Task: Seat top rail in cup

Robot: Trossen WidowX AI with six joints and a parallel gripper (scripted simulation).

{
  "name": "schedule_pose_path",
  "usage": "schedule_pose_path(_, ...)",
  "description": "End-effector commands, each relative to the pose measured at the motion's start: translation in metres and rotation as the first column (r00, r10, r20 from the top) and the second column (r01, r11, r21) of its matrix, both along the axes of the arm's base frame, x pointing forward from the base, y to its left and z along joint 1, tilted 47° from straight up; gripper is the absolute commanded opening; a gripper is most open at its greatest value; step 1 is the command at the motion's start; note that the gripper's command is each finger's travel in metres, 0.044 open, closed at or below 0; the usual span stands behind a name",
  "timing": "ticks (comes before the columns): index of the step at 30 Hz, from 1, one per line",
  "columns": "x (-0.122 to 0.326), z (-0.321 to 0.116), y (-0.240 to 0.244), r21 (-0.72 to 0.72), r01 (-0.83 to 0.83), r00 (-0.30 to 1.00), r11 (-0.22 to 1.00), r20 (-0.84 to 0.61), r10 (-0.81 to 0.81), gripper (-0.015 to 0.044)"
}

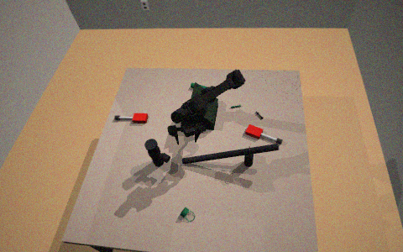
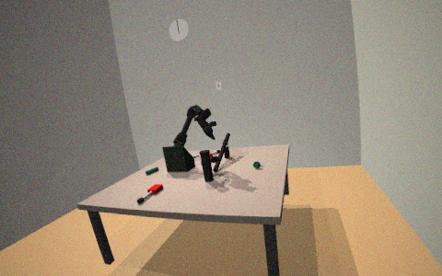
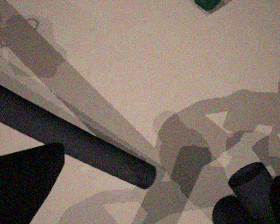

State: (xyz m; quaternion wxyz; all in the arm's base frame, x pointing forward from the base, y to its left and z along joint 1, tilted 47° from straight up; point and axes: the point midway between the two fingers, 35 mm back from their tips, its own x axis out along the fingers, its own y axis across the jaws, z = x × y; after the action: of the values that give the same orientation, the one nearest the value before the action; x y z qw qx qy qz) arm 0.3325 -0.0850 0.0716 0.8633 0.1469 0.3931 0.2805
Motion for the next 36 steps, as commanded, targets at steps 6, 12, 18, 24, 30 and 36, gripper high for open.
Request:
schedule_pose_path(6, 0.027, -0.086, -0.055, -0.528, -0.318, 0.869, 0.787, 0.169, 0.465, 0.044)
schedule_pose_path(12, 0.028, -0.09, -0.058, -0.551, -0.329, 0.856, 0.767, 0.168, 0.488, 0.044)
schedule_pose_path(18, 0.028, -0.09, -0.058, -0.551, -0.329, 0.856, 0.767, 0.168, 0.488, 0.044)
schedule_pose_path(24, 0.03, -0.101, -0.047, -0.551, -0.329, 0.856, 0.766, 0.168, 0.489, 0.044)
schedule_pose_path(30, 0.03, -0.129, -0.016, -0.55, -0.329, 0.856, 0.768, 0.17, 0.488, 0.044)
schedule_pose_path(36, 0.031, -0.13, -0.015, -0.55, -0.329, 0.856, 0.768, 0.17, 0.488, 0.044)
